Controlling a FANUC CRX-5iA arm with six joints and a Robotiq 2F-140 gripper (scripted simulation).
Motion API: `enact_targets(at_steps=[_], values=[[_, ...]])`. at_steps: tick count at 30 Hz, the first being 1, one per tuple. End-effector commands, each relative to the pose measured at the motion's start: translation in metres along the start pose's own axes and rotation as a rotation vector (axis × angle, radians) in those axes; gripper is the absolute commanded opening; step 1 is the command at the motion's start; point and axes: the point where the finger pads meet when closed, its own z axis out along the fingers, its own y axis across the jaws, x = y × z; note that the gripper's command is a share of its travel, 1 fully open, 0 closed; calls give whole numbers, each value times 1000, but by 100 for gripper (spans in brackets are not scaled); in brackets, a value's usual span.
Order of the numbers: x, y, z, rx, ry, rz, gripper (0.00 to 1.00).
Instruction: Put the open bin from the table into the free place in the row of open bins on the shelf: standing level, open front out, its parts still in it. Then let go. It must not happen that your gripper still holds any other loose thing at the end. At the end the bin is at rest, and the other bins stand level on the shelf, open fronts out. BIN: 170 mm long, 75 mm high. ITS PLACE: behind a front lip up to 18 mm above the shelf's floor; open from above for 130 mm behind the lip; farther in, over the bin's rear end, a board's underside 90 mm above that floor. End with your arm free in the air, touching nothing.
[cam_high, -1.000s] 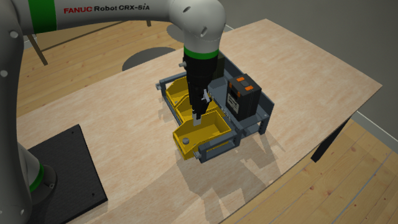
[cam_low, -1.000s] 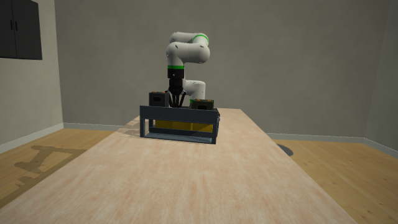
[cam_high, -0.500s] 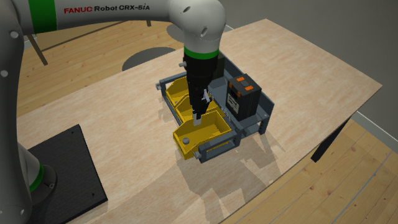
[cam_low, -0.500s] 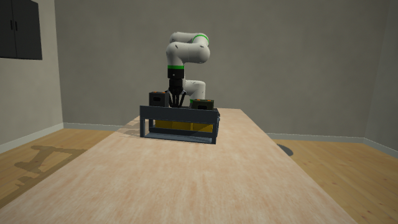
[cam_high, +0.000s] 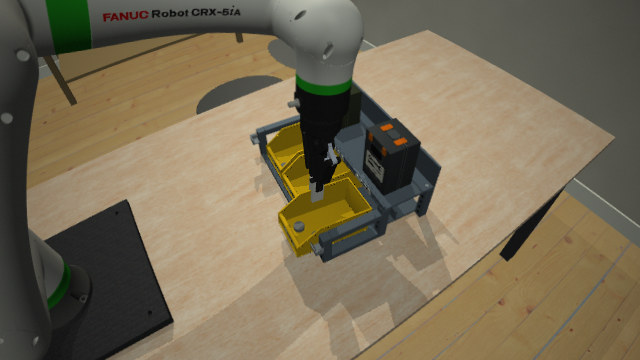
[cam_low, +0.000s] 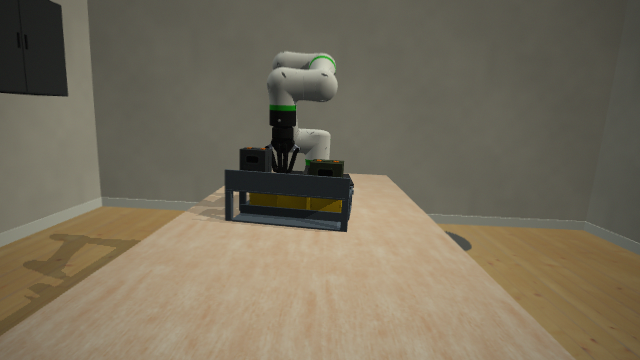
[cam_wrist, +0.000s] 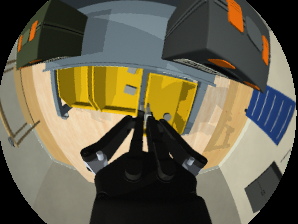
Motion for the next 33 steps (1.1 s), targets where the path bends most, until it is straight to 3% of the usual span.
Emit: enact_targets(at_steps=[1,33], values=[[0,0,0,0,1,0,0],[-1,0,1,0,21,0,0]])
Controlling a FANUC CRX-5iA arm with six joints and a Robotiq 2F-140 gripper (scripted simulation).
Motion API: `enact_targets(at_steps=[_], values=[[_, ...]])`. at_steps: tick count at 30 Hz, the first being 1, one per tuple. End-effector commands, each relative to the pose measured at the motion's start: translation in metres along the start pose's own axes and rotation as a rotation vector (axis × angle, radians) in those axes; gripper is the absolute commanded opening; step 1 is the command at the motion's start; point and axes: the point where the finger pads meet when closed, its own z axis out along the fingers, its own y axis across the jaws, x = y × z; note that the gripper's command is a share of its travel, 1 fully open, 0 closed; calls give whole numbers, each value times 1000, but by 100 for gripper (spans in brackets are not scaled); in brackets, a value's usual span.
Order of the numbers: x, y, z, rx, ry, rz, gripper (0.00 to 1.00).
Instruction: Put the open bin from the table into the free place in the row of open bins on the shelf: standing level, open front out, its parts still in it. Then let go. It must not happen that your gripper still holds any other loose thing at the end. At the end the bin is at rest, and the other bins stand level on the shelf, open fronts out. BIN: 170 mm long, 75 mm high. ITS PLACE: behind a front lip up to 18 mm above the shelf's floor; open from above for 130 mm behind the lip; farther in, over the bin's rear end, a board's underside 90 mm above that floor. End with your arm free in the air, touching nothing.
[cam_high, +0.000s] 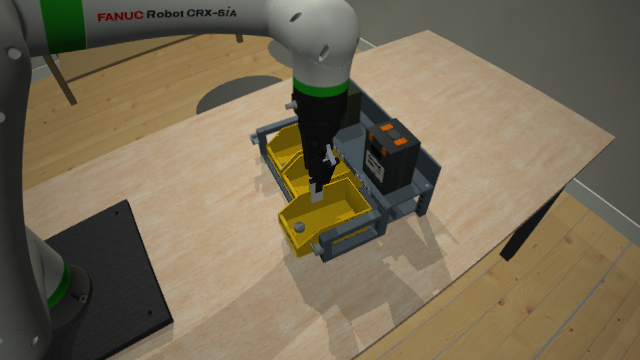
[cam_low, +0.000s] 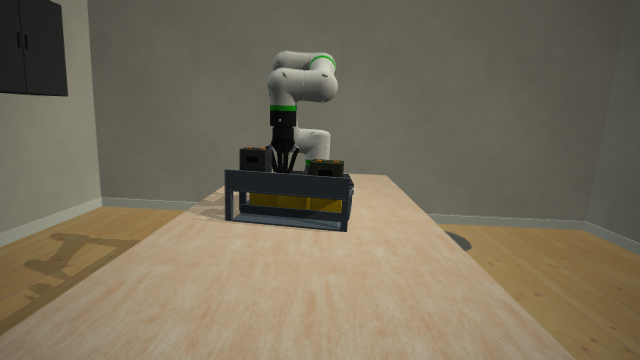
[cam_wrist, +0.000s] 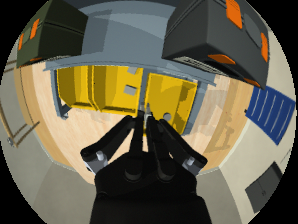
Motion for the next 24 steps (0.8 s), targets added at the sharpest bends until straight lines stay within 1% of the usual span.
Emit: enact_targets(at_steps=[1,24], values=[[0,0,0,0,6,0,0],[0,0,1,0,14,0,0]])
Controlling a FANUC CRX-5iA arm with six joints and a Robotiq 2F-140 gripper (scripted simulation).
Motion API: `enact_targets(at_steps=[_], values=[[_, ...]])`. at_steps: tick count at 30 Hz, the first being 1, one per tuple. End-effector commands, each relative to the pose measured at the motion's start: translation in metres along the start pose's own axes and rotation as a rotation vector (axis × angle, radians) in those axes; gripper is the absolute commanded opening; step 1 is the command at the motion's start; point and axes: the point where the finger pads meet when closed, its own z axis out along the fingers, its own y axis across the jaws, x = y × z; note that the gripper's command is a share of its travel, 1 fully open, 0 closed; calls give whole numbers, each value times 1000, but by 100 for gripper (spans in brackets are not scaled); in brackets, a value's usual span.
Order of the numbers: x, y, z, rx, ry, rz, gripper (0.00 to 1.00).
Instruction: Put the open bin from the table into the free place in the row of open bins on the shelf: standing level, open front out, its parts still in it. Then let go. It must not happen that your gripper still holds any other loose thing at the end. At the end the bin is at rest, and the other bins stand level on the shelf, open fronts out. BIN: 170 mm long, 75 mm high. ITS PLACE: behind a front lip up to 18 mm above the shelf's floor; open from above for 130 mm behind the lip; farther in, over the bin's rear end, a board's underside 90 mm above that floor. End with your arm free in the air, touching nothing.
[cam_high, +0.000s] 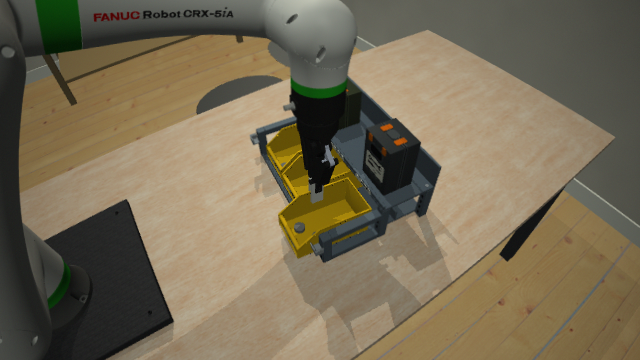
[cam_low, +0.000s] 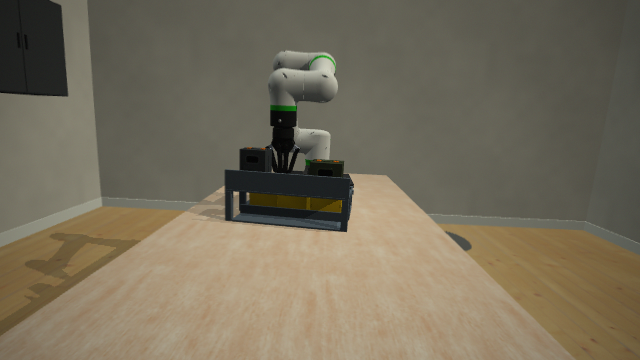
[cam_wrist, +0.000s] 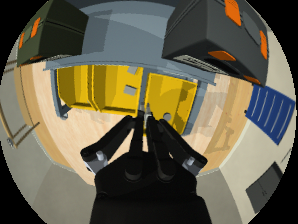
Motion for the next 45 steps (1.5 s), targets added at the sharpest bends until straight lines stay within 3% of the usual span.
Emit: enact_targets(at_steps=[1,24,25,45], values=[[0,0,0,0,1,0,0],[0,0,0,0,1,0,0],[0,0,0,0,1,0,6],[0,0,0,0,1,0,6]])
